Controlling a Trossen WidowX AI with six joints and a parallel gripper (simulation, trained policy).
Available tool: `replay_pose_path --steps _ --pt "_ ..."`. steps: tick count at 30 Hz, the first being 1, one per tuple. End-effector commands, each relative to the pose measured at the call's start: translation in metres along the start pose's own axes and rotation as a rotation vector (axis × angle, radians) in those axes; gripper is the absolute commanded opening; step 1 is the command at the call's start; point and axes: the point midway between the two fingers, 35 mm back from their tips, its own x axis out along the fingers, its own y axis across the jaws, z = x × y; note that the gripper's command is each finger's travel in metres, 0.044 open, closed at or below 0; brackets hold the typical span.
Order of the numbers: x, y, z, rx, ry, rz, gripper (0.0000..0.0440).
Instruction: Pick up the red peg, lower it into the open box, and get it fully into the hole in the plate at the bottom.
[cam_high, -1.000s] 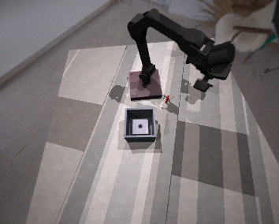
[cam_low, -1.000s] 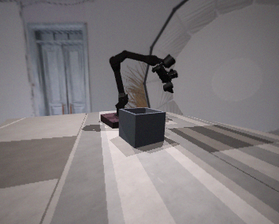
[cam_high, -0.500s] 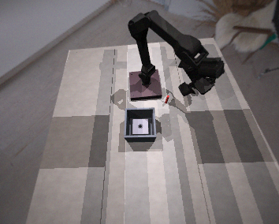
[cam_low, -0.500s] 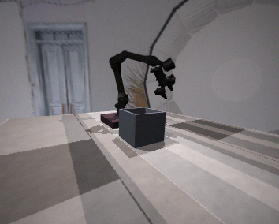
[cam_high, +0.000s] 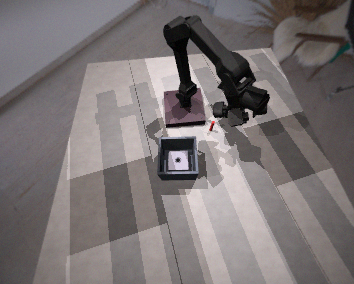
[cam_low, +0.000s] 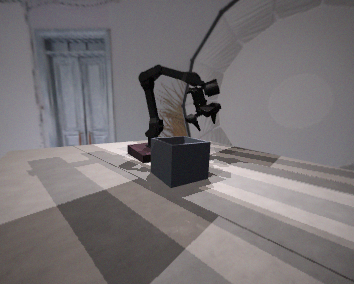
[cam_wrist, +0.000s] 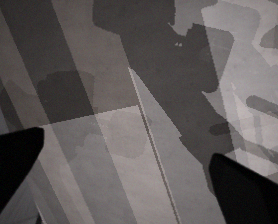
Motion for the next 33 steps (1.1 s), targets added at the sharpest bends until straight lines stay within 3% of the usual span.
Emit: replay_pose_path --steps 1,18,33 --pt "0.003 -0.019 0.001 0.145 0.007 -0.067 0.044" --pt "0.02 -0.089 -0.013 0.644 0.004 -0.348 0.044" --pt "0.051 -0.132 -0.015 0.85 -0.056 -0.453 0.0437"
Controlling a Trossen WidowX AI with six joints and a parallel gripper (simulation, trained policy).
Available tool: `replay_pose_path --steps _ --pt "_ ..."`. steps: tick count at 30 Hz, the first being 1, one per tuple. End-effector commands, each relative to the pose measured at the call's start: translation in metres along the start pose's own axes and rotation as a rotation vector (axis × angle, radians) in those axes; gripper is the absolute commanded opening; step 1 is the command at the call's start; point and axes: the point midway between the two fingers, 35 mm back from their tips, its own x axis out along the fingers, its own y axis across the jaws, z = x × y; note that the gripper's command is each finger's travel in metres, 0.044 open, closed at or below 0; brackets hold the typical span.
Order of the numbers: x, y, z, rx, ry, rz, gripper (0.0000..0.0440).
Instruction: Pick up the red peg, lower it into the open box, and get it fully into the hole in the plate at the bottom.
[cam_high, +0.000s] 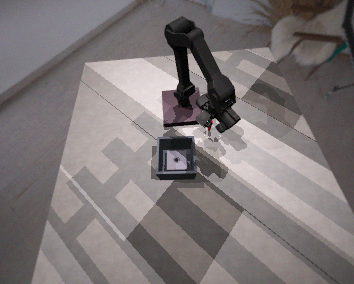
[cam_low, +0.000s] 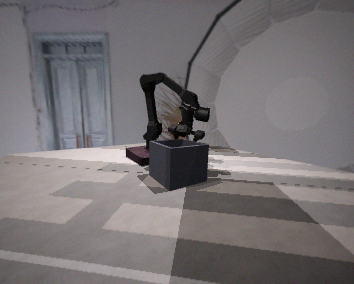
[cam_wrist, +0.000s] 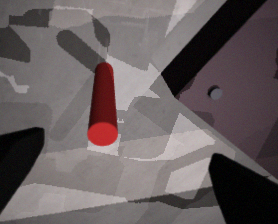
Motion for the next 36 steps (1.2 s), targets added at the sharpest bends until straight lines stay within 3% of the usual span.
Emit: replay_pose_path --steps 1,5,8,23,36 --pt "0.014 -0.001 0.007 0.055 -0.015 -0.006 0.0435" --pt "0.025 0.0 0.011 0.091 -0.023 -0.002 0.042" --pt "0.031 0.004 0.013 0.108 -0.023 0.01 0.0376" --pt "0.048 0.019 0.014 0.098 0.006 0.031 0.0" --pt "0.021 0.03 0.008 0.121 0.062 0.153 0.0"
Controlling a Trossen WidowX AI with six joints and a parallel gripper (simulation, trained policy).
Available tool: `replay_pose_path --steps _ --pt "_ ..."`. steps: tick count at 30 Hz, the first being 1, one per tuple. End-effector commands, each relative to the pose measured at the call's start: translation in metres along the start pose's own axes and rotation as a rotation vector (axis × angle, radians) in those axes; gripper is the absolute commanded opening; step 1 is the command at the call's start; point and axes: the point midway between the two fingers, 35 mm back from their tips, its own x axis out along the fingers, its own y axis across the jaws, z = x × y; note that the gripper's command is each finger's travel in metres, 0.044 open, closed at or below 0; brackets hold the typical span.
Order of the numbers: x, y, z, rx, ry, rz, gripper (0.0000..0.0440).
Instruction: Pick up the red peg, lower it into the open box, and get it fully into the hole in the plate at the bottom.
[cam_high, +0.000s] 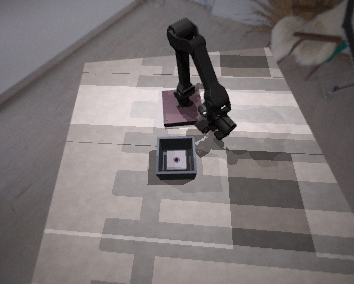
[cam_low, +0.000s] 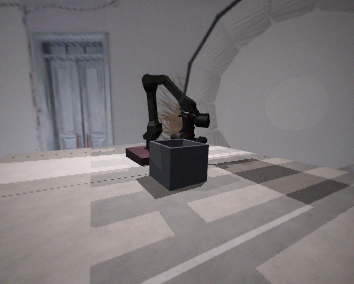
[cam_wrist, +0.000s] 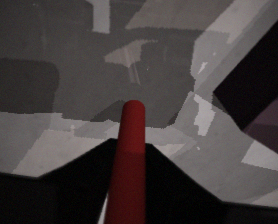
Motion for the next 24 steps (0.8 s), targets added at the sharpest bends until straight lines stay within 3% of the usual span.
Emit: replay_pose_path --steps 1,24 --pt "-0.013 0.006 -0.004 0.012 0.024 0.05 0.0" --pt "-0.112 0.027 0.002 -0.047 0.005 0.307 0.0"
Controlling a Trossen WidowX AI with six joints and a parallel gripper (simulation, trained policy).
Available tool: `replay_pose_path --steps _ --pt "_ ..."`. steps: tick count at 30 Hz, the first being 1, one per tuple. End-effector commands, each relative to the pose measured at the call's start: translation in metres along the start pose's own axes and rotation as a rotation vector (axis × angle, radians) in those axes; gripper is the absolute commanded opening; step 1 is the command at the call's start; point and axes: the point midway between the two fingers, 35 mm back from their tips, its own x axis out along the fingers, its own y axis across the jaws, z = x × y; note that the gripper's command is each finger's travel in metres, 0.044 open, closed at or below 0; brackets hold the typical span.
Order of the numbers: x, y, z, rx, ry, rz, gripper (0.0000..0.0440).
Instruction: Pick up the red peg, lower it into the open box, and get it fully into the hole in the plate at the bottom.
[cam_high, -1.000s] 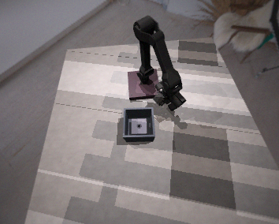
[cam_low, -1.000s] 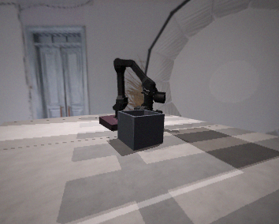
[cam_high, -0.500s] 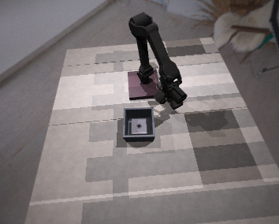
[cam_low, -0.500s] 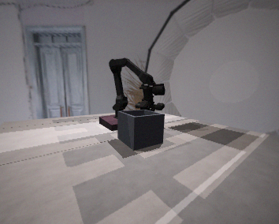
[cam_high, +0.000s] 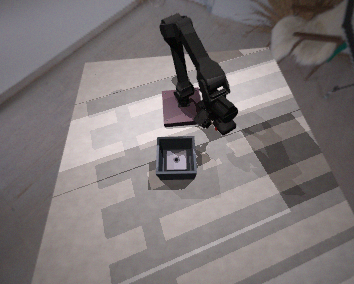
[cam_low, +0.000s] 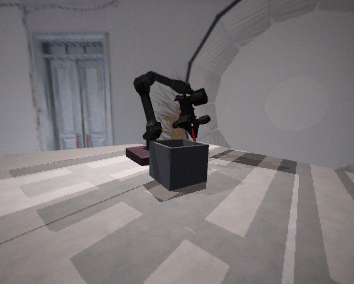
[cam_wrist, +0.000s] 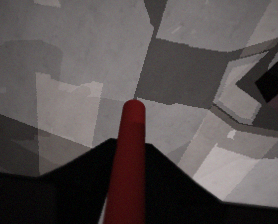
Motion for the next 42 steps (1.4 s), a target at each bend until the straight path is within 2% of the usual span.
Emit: replay_pose_path --steps 1,10,16,27,42 --pt "-0.024 0.008 0.007 -0.017 -0.032 0.052 0.0" --pt "-0.066 0.018 0.03 -0.017 -0.124 0.119 0.0" --pt "-0.083 0.018 0.051 0.005 -0.188 0.121 0.0" --pt "-0.095 0.013 0.087 0.065 -0.255 0.072 0.0" --pt "-0.099 0.015 0.129 0.131 -0.273 0.02 0.0"
